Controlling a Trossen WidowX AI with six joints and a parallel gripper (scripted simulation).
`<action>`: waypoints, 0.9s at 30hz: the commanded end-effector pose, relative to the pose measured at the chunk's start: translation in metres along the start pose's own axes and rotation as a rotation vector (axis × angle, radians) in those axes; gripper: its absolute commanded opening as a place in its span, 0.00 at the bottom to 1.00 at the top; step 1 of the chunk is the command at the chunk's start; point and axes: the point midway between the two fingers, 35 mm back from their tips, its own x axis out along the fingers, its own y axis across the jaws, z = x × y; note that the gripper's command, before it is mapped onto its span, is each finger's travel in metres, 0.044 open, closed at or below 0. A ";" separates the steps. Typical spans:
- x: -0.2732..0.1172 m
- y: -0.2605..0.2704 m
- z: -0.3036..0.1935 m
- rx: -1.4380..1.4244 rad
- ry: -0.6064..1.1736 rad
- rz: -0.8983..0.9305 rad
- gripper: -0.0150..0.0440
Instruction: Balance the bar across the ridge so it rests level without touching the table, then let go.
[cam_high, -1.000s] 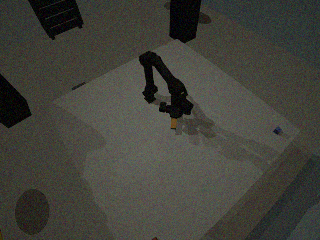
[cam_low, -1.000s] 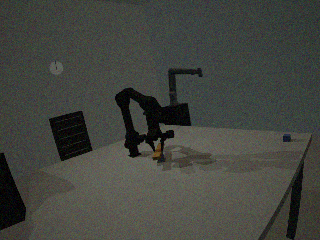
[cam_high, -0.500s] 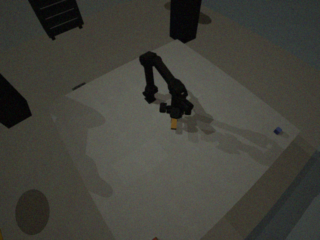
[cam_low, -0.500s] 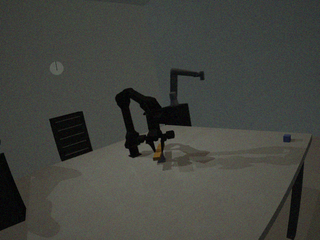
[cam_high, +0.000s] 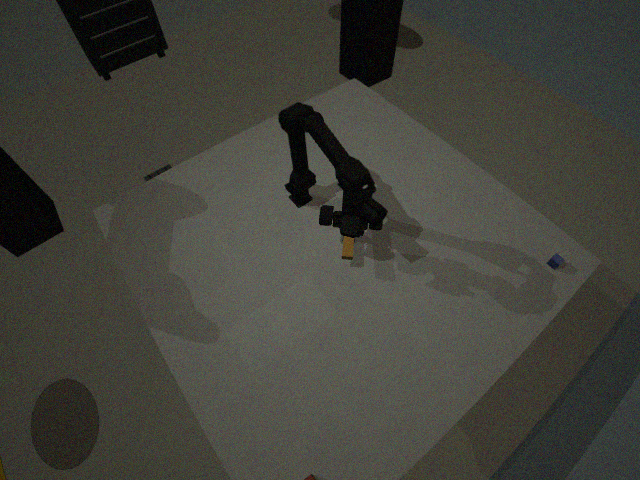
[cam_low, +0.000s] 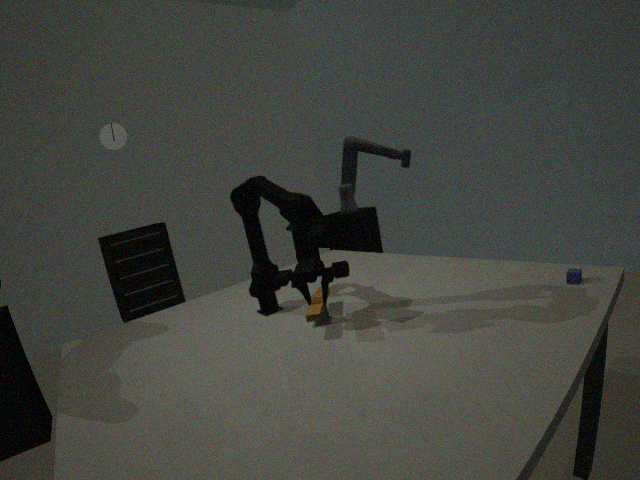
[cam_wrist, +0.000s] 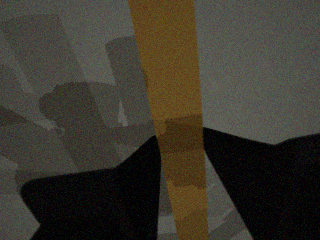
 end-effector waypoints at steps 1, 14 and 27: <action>0.001 0.001 0.000 0.003 0.002 0.003 0.25; 0.002 0.000 0.000 0.003 0.002 0.003 0.25; 0.003 0.000 0.000 0.003 0.002 0.003 0.25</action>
